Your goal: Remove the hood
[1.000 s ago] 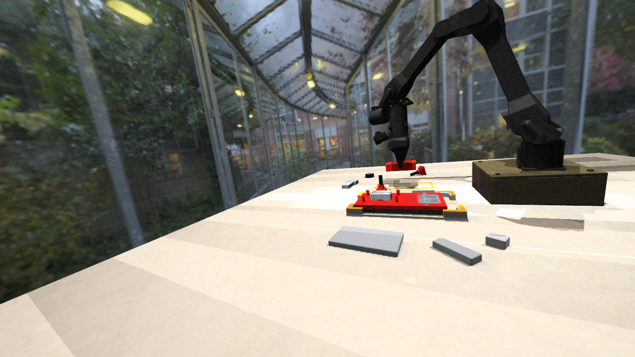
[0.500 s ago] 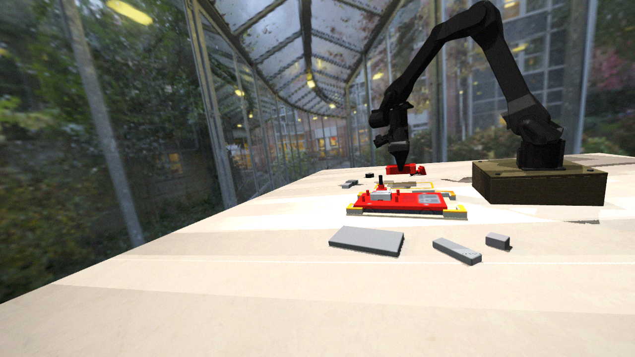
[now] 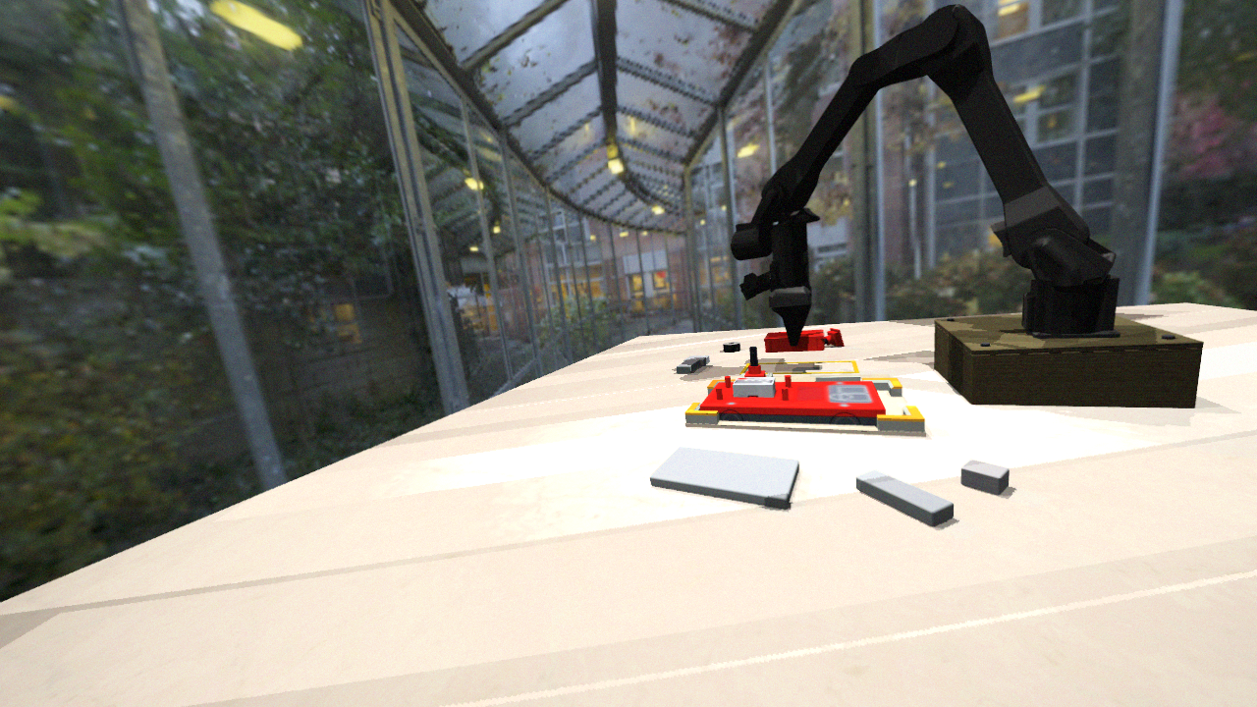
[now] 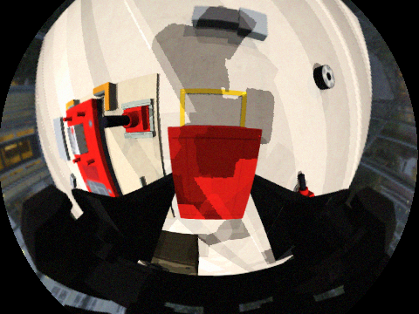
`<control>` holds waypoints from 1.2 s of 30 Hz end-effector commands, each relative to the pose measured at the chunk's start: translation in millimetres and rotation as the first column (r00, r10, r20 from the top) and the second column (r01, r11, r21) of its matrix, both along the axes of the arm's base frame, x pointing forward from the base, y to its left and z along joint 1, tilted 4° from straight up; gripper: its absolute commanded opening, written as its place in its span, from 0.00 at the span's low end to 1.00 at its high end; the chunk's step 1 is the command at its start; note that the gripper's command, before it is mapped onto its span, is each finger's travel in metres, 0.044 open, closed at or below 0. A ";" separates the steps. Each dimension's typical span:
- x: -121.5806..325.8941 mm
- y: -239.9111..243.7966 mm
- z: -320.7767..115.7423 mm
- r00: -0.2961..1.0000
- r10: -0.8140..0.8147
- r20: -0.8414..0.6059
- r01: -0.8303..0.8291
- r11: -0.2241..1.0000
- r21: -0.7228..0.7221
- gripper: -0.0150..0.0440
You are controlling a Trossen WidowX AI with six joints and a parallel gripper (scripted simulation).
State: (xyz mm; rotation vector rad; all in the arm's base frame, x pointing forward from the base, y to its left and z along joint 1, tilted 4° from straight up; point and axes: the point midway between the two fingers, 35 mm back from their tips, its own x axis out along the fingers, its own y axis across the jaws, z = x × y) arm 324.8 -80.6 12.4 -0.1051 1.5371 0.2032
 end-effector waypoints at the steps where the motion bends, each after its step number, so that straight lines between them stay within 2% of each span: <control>1: -0.9 0.5 -4.1 1.000 -0.004 -0.003 0.004 1.000 0.000 0.25; 36: -2.0 2.1 -23.9 1.000 -0.004 -0.004 0.004 1.000 0.001 0.25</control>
